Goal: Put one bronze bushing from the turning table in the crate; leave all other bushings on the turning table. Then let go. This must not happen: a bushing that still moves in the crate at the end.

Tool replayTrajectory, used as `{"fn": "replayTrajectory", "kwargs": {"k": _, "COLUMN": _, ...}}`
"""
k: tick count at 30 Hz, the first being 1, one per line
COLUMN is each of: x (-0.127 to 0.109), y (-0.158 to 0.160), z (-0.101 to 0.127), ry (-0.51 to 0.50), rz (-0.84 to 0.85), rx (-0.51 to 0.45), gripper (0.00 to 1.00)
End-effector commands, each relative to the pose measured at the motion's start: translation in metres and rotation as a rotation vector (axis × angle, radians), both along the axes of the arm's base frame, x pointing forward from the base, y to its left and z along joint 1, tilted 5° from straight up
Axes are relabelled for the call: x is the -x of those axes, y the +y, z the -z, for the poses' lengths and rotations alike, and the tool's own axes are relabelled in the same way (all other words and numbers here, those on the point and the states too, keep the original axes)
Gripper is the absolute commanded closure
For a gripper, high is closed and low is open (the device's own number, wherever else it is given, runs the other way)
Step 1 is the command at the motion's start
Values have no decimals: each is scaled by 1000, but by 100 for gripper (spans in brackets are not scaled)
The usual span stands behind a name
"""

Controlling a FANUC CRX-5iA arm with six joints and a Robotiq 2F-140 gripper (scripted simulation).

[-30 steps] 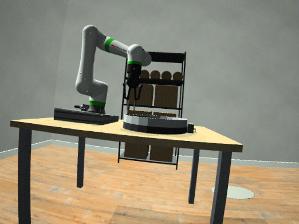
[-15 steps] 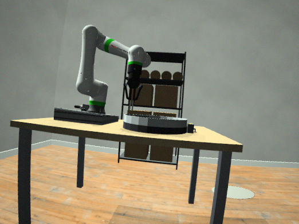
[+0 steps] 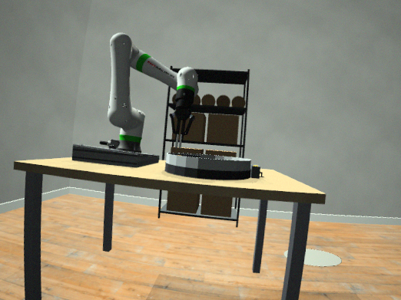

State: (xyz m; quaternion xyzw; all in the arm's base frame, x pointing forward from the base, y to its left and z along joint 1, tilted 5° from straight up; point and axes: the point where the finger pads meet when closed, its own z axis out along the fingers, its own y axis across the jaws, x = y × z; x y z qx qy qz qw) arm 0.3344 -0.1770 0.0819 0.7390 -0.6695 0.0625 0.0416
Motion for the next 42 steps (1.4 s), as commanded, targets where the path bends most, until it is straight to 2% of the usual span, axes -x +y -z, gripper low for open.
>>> {"fn": "replayTrajectory", "kwargs": {"k": 1, "x": -3, "y": 6, "z": 0, "ry": 4, "rz": 70, "rx": 123, "gripper": 94}}
{"fn": "replayTrajectory", "kwargs": {"k": 4, "x": -5, "y": 8, "z": -1, "ry": 4, "rz": 84, "rx": 147, "gripper": 94}}
{"fn": "replayTrajectory", "kwargs": {"k": 13, "x": -14, "y": 21, "z": -2, "ry": 4, "rz": 209, "rx": 357, "gripper": 94}}
{"fn": "replayTrajectory", "kwargs": {"k": 19, "x": -20, "y": 26, "z": -3, "ry": -5, "rz": 261, "rx": 451, "gripper": 94}}
{"fn": "replayTrajectory", "kwargs": {"k": 42, "x": -22, "y": 27, "z": -4, "ry": -12, "rz": 275, "rx": 480, "gripper": 94}}
